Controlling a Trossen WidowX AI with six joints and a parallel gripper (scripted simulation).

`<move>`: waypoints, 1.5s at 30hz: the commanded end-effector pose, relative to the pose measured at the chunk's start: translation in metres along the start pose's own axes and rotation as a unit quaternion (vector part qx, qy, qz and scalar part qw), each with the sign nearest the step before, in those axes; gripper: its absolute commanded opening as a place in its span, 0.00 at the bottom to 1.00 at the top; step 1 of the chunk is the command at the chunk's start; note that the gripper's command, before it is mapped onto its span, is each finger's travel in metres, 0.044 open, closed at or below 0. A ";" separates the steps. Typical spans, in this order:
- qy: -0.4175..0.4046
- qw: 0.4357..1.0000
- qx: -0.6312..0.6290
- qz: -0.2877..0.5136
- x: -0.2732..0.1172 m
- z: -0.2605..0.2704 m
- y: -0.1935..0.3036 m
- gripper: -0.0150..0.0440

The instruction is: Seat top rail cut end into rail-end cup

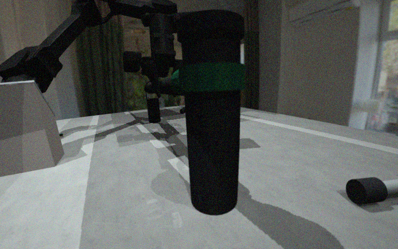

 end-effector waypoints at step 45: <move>-0.001 1.000 0.000 0.000 -0.004 -0.001 0.015 0.25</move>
Point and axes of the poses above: the point midway between the two fingers, 35 mm back from their tips, its own x axis out along the fingers, its own z axis across the jaws, y = z × x, the point moved 5 cm from there along -x, back along the fingers, and after that the axes turned 6 degrees about x, right-handed, at the moved point
